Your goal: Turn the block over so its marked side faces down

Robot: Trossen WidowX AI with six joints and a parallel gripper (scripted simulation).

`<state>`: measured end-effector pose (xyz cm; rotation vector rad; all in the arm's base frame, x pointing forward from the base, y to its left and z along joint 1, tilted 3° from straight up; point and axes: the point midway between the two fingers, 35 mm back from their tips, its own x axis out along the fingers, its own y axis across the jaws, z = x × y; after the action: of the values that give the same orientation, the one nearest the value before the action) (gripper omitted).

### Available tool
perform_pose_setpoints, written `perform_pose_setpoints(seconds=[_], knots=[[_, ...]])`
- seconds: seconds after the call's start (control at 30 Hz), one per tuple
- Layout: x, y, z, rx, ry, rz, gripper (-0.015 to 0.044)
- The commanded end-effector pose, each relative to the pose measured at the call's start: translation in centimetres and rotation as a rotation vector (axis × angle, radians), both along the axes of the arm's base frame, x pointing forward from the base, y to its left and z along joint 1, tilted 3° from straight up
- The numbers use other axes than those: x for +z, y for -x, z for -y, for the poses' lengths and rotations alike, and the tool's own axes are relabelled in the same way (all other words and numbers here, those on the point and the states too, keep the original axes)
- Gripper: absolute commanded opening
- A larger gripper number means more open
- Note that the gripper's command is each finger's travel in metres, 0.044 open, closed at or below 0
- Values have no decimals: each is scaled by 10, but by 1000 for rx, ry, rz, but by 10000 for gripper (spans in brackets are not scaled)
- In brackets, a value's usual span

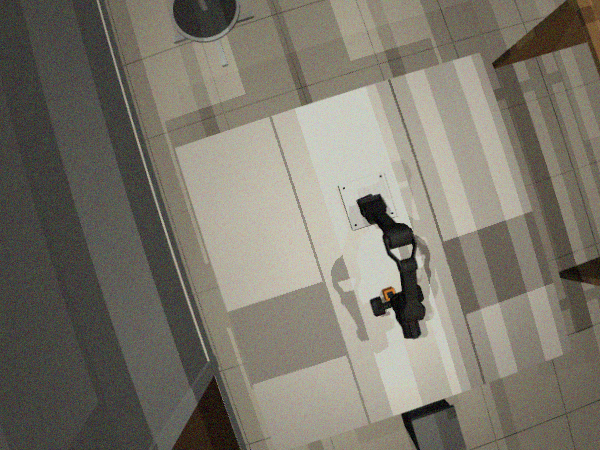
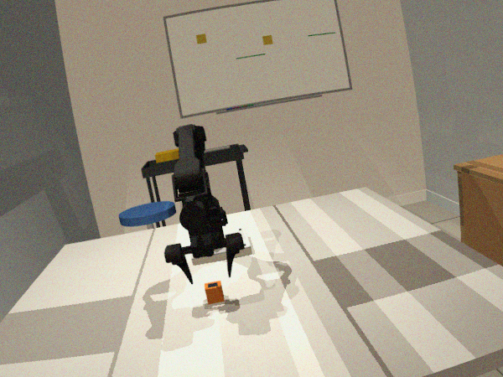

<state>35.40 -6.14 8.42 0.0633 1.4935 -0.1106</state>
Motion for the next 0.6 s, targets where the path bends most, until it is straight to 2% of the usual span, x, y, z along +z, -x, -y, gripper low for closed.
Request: perform_pose_setpoints(seconds=[0.0, 0.5, 0.57], knots=[[-9, 1, -1, 3, -6, -6, 440], [-31, 0, 0, 3, -6, -6, 440], [-31, 0, 0, 3, -6, -6, 387]])
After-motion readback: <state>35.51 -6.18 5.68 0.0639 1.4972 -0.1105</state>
